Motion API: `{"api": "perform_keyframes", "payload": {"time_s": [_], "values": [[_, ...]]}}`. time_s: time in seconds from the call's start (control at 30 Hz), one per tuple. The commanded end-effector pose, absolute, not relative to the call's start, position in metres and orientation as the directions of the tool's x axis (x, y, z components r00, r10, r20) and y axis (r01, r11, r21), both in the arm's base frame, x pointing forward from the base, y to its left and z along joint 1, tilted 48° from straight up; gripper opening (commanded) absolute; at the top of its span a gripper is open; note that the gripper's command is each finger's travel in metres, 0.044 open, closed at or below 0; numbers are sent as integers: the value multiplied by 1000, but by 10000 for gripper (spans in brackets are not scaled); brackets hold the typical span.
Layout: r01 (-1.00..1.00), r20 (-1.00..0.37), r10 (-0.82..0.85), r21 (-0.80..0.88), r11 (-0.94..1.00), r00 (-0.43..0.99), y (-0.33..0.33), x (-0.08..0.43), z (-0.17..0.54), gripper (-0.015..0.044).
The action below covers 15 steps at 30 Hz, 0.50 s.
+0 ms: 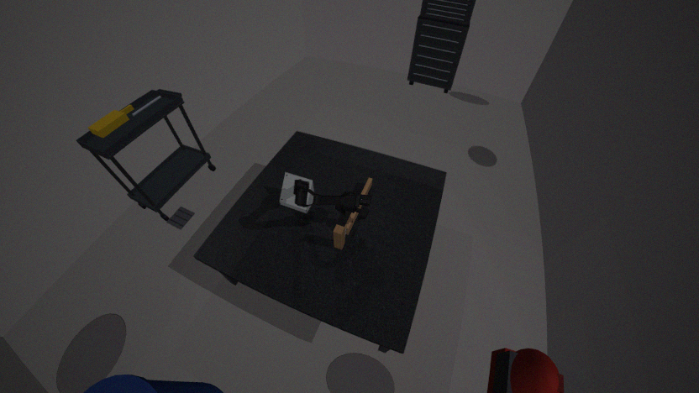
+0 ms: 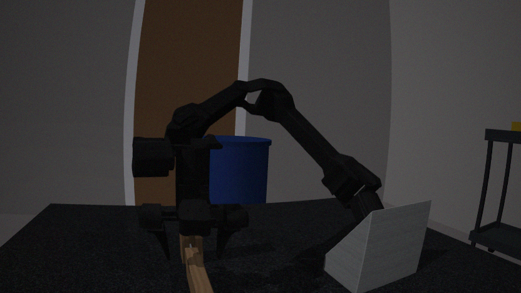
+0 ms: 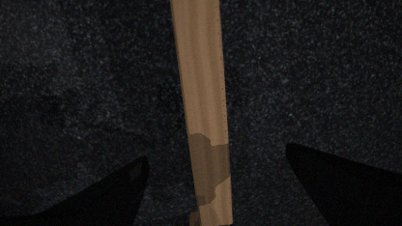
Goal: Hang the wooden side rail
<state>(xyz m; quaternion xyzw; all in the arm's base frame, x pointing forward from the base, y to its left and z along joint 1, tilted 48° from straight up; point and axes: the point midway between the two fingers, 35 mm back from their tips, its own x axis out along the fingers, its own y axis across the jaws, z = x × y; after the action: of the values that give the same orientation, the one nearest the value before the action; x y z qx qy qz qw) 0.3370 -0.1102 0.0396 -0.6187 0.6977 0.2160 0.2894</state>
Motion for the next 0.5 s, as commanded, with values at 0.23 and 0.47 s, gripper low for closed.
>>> {"api": "perform_keyframes", "payload": {"time_s": [0.23, 0.47], "values": [[-989, -667, -741, -42, 143, -79, -126, 333, 26, 440], [-989, -667, -741, -42, 143, -79, -134, 332, 18, 440]]}}
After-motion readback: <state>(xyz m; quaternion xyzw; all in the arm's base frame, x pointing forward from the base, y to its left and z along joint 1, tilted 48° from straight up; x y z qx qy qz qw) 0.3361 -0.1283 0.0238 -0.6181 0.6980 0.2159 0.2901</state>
